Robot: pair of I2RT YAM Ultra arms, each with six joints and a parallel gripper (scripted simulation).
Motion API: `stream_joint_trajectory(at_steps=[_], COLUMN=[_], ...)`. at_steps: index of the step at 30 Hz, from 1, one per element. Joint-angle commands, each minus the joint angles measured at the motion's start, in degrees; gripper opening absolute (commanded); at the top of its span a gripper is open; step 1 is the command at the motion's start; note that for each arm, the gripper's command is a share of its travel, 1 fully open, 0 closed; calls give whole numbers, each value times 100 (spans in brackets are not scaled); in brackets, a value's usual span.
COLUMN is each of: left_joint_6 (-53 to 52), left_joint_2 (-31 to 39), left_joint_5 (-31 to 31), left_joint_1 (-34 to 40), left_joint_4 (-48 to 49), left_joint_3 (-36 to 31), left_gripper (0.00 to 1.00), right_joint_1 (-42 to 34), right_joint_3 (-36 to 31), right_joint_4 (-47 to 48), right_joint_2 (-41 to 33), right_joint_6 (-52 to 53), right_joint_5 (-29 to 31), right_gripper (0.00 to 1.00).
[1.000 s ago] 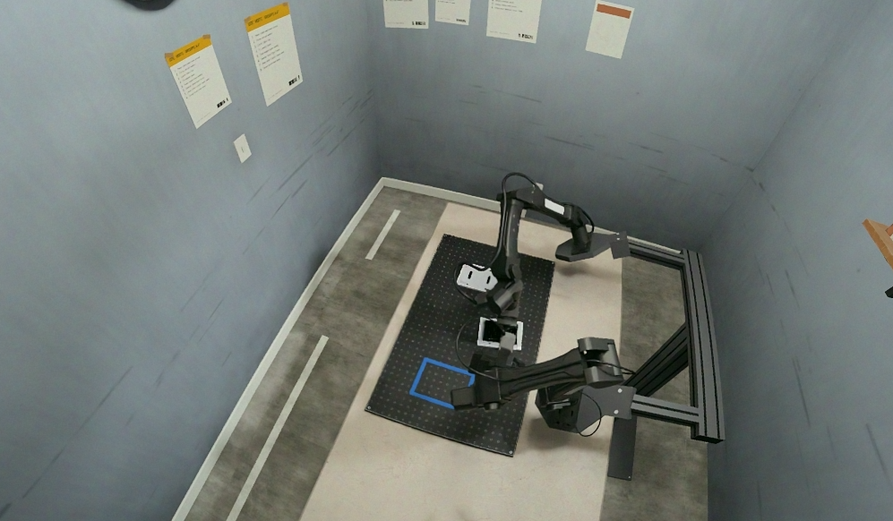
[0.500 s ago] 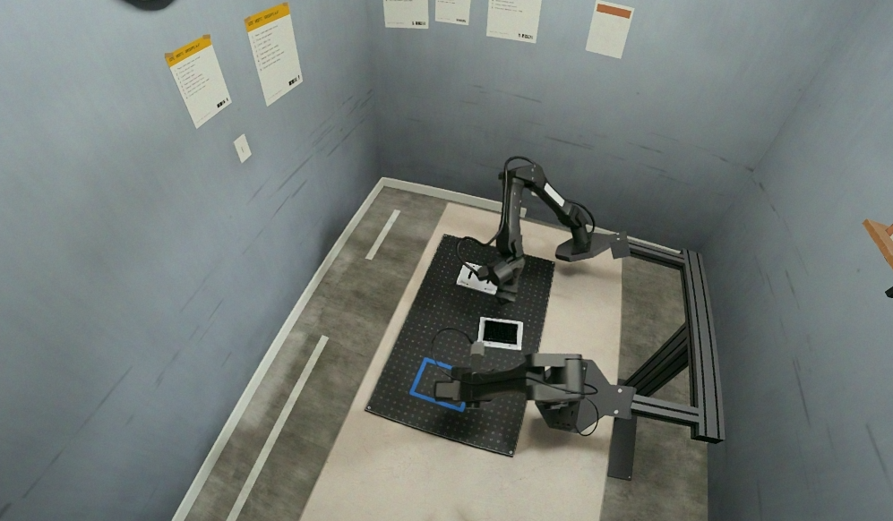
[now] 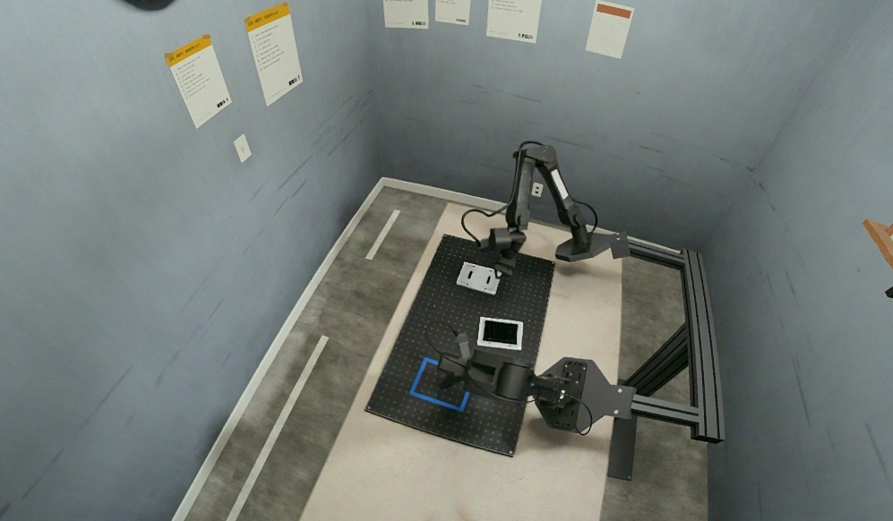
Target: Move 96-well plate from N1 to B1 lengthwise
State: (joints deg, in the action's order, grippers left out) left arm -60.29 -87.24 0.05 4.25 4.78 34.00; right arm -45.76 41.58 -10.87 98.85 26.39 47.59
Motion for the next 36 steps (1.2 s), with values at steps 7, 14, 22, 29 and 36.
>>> stream_joint_trajectory(at_steps=[7, 14, 22, 29, 36], left_joint_6=[2132, 3131, 3402, 3444, 3452], left_joint_2=[-1171, -2351, -3225, -3516, -3582], left_joint_5=[-1859, -2899, -3450, -3594, -3621], left_joint_1=[1424, 3030, 4187, 4560, 4646], left_joint_4=[2778, 4352, 5195, 5503, 5575], left_joint_3=[-737, -1142, -1232, -1265, -1275], left_gripper=[100, 100, 100, 100, 100], right_joint_1=[898, 2411, 3914, 5694, 7111], right_joint_3=[-1007, -1669, -1715, -1326, -921], right_joint_4=[1353, 2027, 2378, 2571, 2703], right_joint_2=[-1623, -3351, -4180, -4195, -3936], right_joint_6=[-2072, -3825, -4804, -5283, -5412], right_joint_5=[-555, -1924, -3786, -5385, -6335], right_gripper=[100, 100, 100, 100, 100])
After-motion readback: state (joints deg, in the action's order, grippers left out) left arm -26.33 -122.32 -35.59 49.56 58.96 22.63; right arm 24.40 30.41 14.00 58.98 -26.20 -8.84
